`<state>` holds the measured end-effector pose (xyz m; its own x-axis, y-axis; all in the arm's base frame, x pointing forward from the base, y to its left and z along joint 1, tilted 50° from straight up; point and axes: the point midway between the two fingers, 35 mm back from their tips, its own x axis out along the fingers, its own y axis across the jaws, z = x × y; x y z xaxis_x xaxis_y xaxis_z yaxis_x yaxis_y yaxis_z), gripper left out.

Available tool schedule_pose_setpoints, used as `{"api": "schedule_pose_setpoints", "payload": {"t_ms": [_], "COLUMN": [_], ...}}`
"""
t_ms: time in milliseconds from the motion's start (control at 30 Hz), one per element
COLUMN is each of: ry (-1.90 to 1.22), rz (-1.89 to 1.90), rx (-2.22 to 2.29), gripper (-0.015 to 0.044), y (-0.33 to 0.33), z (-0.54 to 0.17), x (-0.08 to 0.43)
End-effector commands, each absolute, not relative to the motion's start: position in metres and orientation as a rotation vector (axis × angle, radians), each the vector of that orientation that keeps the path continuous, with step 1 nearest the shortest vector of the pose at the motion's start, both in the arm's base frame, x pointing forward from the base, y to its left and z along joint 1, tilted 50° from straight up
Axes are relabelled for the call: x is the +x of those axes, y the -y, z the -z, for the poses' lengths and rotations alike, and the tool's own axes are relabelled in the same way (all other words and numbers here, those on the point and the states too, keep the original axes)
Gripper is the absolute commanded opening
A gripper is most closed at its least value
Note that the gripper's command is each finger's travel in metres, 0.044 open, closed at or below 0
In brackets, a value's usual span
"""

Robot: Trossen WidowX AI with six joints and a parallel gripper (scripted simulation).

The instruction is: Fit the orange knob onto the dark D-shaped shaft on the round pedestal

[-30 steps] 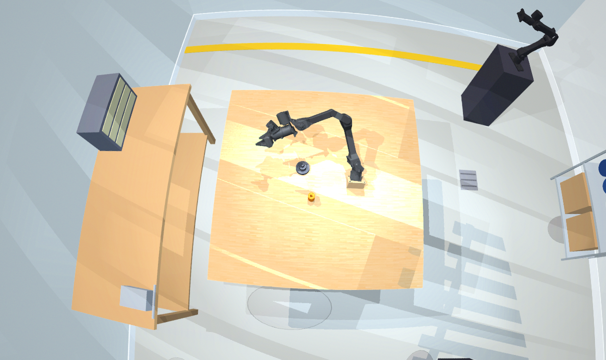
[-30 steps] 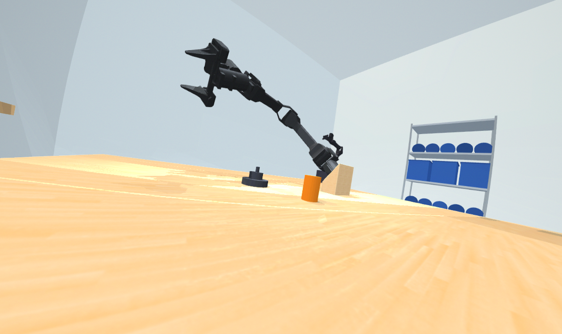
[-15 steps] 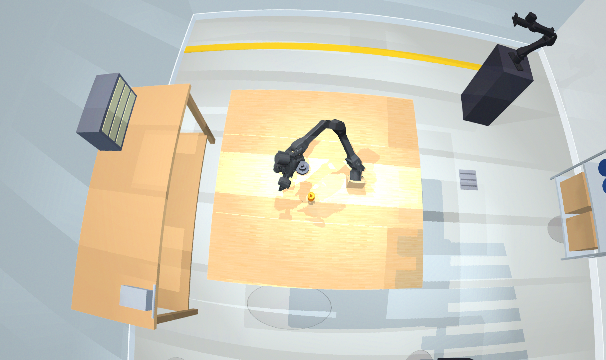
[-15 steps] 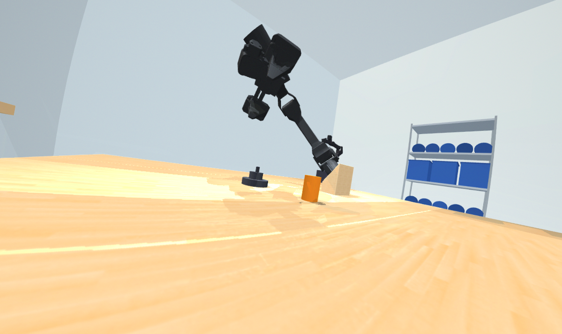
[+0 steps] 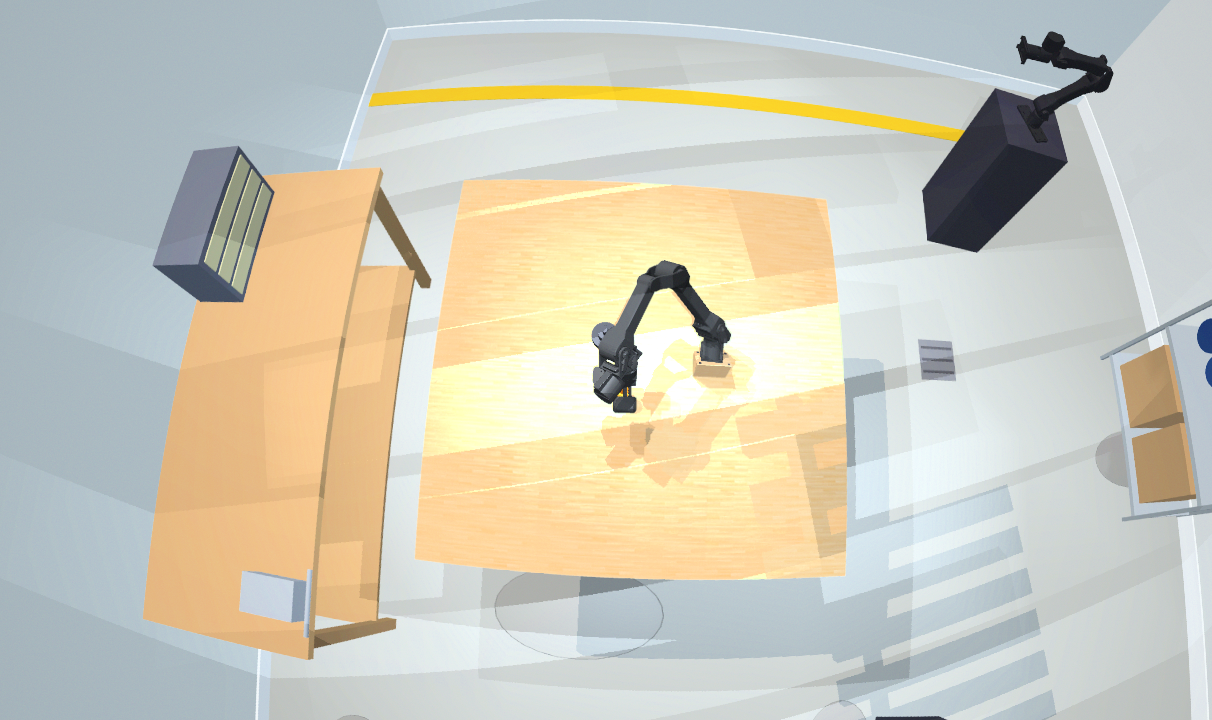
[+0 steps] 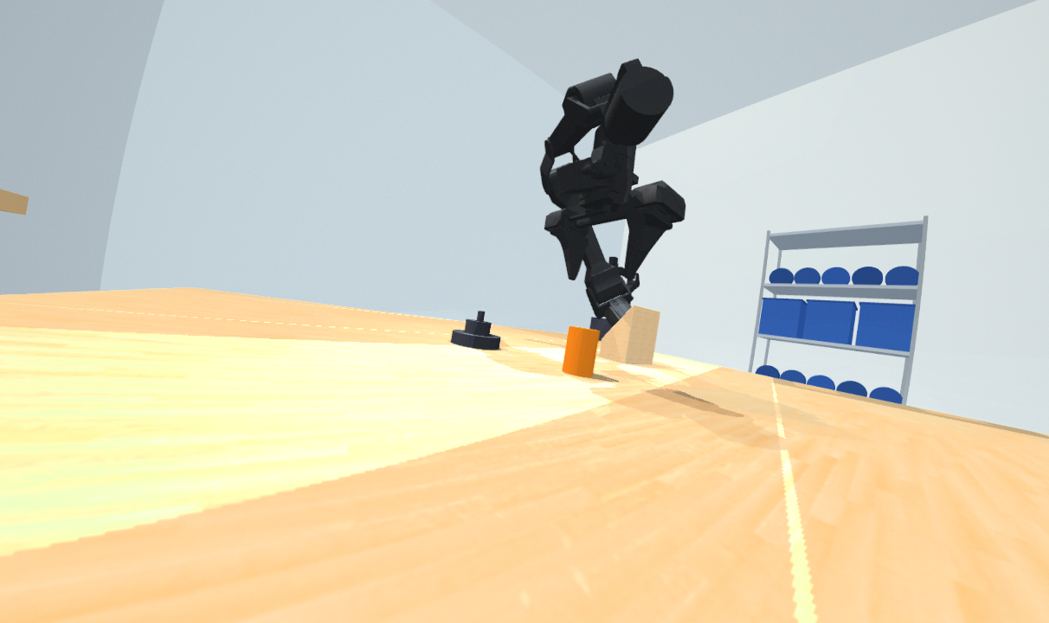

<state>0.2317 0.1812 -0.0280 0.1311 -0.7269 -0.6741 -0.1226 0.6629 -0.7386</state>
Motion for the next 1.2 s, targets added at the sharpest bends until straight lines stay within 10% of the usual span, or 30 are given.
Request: {"api": "schedule_pose_setpoints", "payload": {"t_ms": [0, 1167], "ry": [-1.393, -1.391], "rz": [0.534, 0.535], "rx": [-0.783, -0.784], "gripper": [0.044, 0.044], "y": [-0.175, -0.114], "z": [0.027, 0.081], "x": [0.232, 0.247]}}
